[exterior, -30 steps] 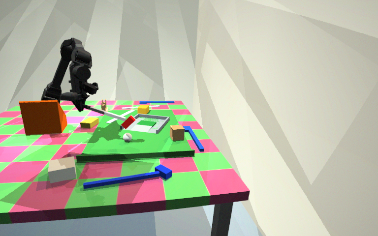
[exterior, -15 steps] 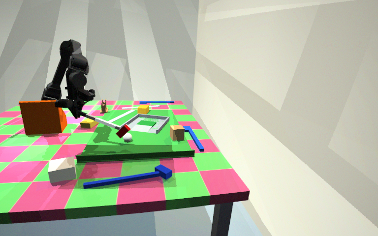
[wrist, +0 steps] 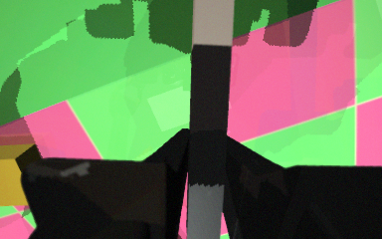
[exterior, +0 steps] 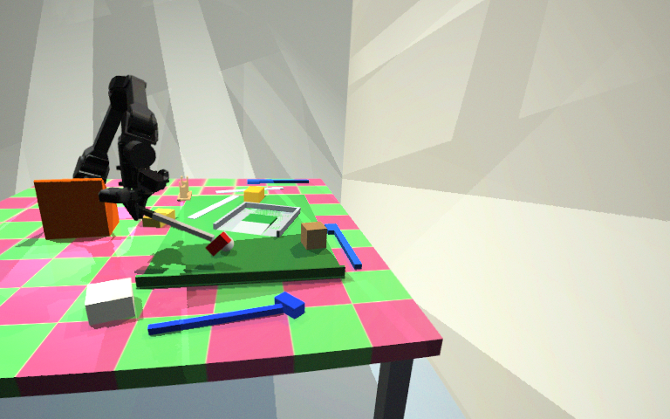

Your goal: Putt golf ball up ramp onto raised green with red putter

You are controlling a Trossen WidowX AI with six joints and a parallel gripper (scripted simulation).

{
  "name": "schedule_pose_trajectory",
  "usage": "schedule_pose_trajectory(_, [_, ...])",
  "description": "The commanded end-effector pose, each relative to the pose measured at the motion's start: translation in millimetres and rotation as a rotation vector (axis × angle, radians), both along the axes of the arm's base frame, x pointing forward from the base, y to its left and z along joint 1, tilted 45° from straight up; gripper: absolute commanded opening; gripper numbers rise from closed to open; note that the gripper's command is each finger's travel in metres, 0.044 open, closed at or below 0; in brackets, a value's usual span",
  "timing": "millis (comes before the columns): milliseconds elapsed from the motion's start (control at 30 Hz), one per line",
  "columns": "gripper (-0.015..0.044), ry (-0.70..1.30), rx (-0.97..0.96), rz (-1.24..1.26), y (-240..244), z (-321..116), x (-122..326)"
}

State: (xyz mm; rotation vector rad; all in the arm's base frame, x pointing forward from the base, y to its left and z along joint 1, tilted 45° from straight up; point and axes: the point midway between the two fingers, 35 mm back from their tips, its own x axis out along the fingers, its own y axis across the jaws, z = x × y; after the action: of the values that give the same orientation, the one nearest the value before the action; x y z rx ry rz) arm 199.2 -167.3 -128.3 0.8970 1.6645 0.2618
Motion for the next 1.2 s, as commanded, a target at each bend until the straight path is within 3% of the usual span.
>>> schedule_pose_trajectory(0, [0.0000, -0.001, 0.004, -0.004, 5.5, -4.7, 0.3])
schedule_pose_trajectory(1167, [0.0000, 0.003, 0.003, -0.008, 1.5, -23.2, -6.6])
